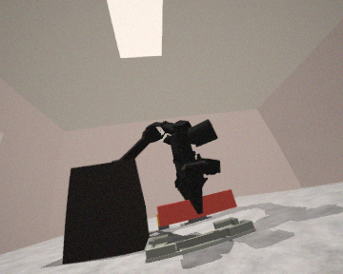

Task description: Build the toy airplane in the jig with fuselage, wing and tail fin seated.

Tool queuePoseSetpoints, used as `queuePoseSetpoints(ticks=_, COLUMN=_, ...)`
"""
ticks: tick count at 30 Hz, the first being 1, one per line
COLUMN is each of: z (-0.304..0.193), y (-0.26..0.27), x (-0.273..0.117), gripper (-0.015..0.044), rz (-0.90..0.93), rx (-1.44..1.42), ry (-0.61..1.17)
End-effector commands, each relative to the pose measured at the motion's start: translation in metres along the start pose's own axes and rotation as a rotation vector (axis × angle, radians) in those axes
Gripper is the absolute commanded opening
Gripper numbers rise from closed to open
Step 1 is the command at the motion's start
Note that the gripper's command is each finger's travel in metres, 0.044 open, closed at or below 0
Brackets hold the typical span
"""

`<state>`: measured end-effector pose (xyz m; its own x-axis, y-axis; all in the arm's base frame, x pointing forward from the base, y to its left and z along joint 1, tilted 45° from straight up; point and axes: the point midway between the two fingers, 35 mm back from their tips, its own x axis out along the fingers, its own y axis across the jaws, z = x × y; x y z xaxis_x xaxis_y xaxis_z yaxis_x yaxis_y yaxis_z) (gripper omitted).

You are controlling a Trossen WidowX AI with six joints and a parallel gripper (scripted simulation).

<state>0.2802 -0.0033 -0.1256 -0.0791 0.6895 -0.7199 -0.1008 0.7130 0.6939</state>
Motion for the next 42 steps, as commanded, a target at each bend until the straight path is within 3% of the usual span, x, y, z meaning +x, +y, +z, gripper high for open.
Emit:
queuePoseSetpoints(ticks=1, z=-0.002, y=0.001, x=0.007, gripper=0.0197, rz=0.006, rx=0.009, ry=0.003)
queuePoseSetpoints(ticks=21, z=-0.001, y=0.000, x=0.030, gripper=0.0210, rz=0.004, rx=0.000, ry=0.003)
queuePoseSetpoints(ticks=25, z=-0.001, y=0.000, x=0.030, gripper=0.0184, rz=0.004, rx=0.000, ry=0.003)
queuePoseSetpoints(ticks=30, z=-0.001, y=0.000, x=0.030, gripper=0.0052, rz=0.004, rx=0.000, ry=0.003)
queuePoseSetpoints(ticks=42, z=-0.001, y=0.000, x=0.030, gripper=0.0367, rz=0.004, rx=0.000, ry=0.003)
